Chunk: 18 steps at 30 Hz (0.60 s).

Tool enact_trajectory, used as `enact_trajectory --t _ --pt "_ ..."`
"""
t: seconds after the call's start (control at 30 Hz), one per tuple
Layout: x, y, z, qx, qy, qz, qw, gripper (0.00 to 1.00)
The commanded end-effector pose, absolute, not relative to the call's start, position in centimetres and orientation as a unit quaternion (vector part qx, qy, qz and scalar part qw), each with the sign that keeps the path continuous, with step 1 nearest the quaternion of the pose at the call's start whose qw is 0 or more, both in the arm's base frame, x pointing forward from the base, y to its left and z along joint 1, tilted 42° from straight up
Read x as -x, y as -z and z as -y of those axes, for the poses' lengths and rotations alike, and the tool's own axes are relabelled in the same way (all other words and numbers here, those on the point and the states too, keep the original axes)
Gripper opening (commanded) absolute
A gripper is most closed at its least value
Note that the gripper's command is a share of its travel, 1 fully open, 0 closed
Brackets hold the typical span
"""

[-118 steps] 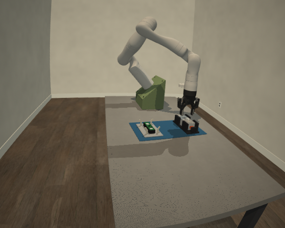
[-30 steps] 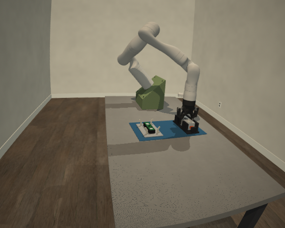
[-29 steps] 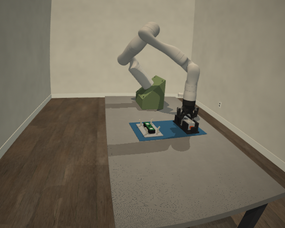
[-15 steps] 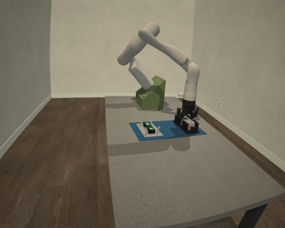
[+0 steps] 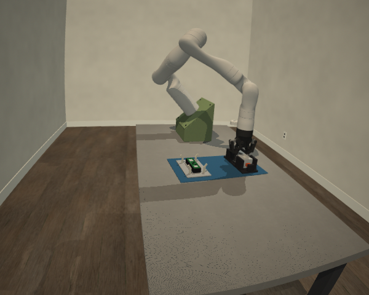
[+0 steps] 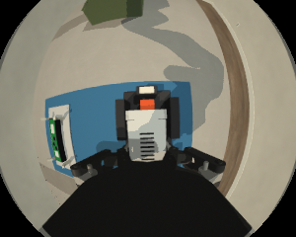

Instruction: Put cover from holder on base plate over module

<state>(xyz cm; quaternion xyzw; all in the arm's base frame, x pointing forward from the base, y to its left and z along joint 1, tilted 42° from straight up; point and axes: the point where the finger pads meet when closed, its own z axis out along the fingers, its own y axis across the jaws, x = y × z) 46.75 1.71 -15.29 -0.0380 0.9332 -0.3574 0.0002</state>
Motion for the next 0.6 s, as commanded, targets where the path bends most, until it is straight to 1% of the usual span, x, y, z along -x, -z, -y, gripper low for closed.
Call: enact_trajectory --t 0.0,0.57 --pt "-46.77 15.35 -1.96 0.039 0.355 -0.934 0.001 0.0" --pt "-46.81 15.22 -1.86 0.038 0.357 -0.933 0.001 0.0"
